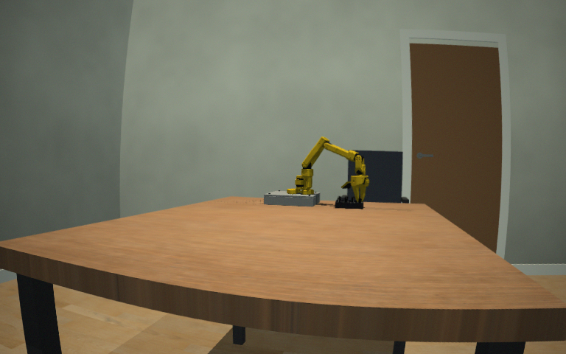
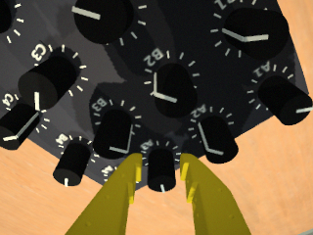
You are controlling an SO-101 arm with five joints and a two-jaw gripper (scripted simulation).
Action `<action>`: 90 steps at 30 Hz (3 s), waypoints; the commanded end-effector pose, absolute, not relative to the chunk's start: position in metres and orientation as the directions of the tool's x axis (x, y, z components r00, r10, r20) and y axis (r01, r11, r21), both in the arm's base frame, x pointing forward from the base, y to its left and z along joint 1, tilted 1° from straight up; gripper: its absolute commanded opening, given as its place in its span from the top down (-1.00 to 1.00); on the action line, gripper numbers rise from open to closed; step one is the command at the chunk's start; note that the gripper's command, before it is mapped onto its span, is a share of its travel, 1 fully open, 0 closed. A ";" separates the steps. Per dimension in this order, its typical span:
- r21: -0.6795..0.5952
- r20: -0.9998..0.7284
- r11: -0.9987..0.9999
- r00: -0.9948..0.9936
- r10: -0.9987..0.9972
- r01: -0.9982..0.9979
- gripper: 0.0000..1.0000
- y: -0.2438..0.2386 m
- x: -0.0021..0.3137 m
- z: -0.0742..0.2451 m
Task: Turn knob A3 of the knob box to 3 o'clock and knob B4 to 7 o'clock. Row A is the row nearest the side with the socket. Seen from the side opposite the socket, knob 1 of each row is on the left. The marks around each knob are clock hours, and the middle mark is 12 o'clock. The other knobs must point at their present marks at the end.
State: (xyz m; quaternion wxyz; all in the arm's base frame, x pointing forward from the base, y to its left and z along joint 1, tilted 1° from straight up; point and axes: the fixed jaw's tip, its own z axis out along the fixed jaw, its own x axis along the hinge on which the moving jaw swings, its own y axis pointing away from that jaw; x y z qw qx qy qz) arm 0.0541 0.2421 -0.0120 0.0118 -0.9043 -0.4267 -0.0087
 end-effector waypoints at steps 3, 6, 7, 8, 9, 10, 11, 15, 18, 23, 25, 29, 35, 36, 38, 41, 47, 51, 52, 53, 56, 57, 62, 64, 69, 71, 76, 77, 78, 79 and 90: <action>-0.001 0.003 -0.636 0.636 0.771 0.771 0.81 0.237 0.055 -0.018; -0.001 0.003 -0.636 0.636 0.771 0.771 0.81 0.237 0.055 -0.018; -0.001 0.003 -0.636 0.636 0.771 0.771 0.81 0.237 0.055 -0.018; -0.001 0.003 -0.636 0.636 0.771 0.771 0.81 0.237 0.055 -0.018; -0.001 0.003 -0.636 0.636 0.771 0.771 0.81 0.237 0.055 -0.018; -0.001 0.003 -0.636 0.636 0.771 0.771 0.81 0.237 0.055 -0.018; -0.001 0.003 -0.636 0.636 0.771 0.771 0.81 0.237 0.055 -0.018; -0.001 0.003 -0.636 0.636 0.771 0.771 0.81 0.237 0.055 -0.017; -0.001 0.003 -0.636 0.636 0.771 0.771 0.81 0.237 0.055 -0.017; -0.001 0.003 -0.636 0.636 0.771 0.771 0.81 0.238 0.055 -0.016; -0.001 0.003 -0.636 0.636 0.771 0.771 0.81 0.238 0.055 -0.016; -0.001 0.003 -0.636 0.636 0.771 0.771 0.81 0.238 0.055 -0.016; -0.001 0.003 -0.636 0.636 0.771 0.771 0.81 0.238 0.055 -0.015; -0.001 0.003 -0.636 0.636 0.771 0.771 0.81 0.238 0.055 -0.015; -0.001 0.003 -0.636 0.636 0.771 0.771 0.81 0.238 0.055 -0.015; -0.001 0.003 -0.636 0.636 0.771 0.771 0.81 0.238 0.055 -0.015; -0.001 0.003 -0.636 0.636 0.771 0.771 0.81 0.239 0.055 -0.015; -0.001 0.003 -0.636 0.636 0.771 0.771 0.81 0.239 0.054 -0.015; -0.001 0.003 -0.636 0.636 0.771 0.771 0.81 0.239 0.054 -0.015; -0.001 0.003 -0.636 0.636 0.771 0.771 0.81 0.240 0.053 -0.015; -0.001 0.003 -0.636 0.636 0.771 0.771 0.81 0.240 0.053 -0.015; -0.001 0.003 -0.636 0.636 0.771 0.771 0.81 0.240 0.053 -0.015; -0.001 0.003 -0.636 0.636 0.771 0.771 0.81 0.240 0.053 -0.015; -0.001 0.003 -0.636 0.636 0.771 0.771 0.81 0.240 0.053 -0.015; -0.001 0.003 -0.636 0.636 0.771 0.771 0.84 0.240 0.053 -0.015; -0.001 0.003 -0.636 0.636 0.771 0.771 0.86 0.240 0.053 -0.015; -0.001 0.003 -0.636 0.636 0.771 0.771 0.89 0.240 0.053 -0.015; -0.001 0.003 -0.636 0.636 0.771 0.771 0.91 0.240 0.053 -0.015; -0.001 0.003 -0.636 0.636 0.771 0.771 0.92 0.240 0.053 -0.015; -0.001 0.003 -0.636 0.636 0.771 0.771 0.93 0.240 0.053 -0.015; -0.001 0.003 -0.636 0.636 0.771 0.771 0.98 0.240 0.053 -0.015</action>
